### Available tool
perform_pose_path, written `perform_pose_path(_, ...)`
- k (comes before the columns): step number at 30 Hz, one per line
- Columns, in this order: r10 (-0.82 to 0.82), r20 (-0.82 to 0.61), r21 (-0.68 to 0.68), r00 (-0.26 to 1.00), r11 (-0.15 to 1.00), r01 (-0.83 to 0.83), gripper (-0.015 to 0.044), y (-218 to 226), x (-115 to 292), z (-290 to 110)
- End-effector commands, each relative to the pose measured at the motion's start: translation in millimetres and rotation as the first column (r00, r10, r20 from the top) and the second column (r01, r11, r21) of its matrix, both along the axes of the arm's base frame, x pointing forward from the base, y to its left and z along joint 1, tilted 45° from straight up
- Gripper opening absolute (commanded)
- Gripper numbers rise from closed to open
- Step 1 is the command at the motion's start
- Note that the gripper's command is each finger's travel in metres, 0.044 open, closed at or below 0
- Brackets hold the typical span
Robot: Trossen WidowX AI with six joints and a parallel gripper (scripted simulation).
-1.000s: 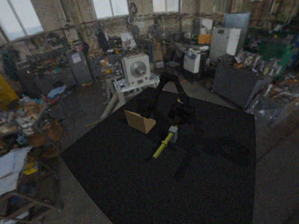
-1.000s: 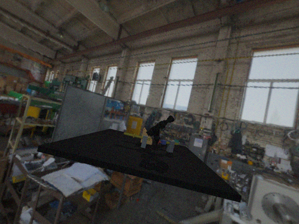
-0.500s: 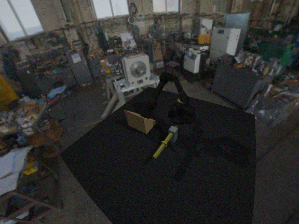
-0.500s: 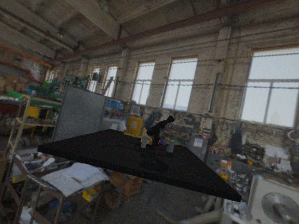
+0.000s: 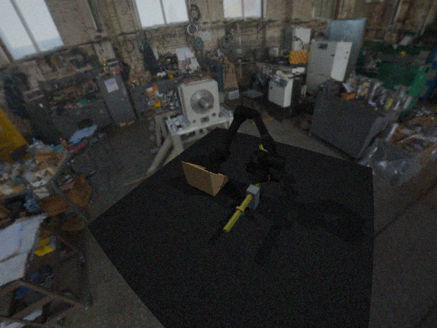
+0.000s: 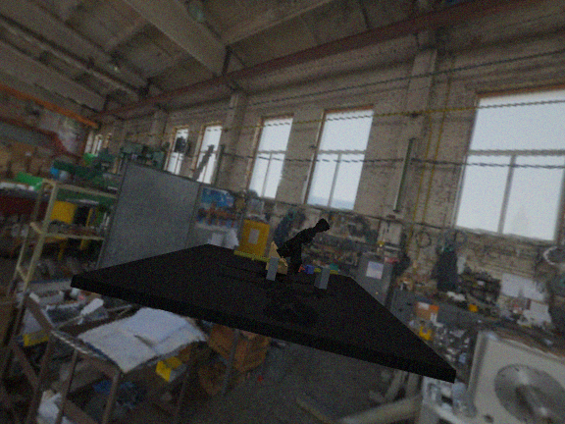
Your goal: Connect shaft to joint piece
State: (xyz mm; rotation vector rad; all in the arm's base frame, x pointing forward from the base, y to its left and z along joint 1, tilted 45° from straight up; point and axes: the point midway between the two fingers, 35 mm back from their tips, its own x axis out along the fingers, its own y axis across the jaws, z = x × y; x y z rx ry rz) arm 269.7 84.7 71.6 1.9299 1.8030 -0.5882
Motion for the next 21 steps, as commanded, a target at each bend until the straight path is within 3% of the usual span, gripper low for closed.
perform_pose_path(1,0.001,0.000,-0.001,1.000,1.000,-0.001,0.0436,-0.1,0.0,-0.1)
perform_pose_path(14,0.001,0.000,-0.006,1.000,1.000,-0.001,0.0440,-0.2,0.0,0.2)
perform_pose_path(21,0.006,-0.023,-0.205,1.000,0.979,-0.011,0.0440,-7.4,-0.6,10.6)
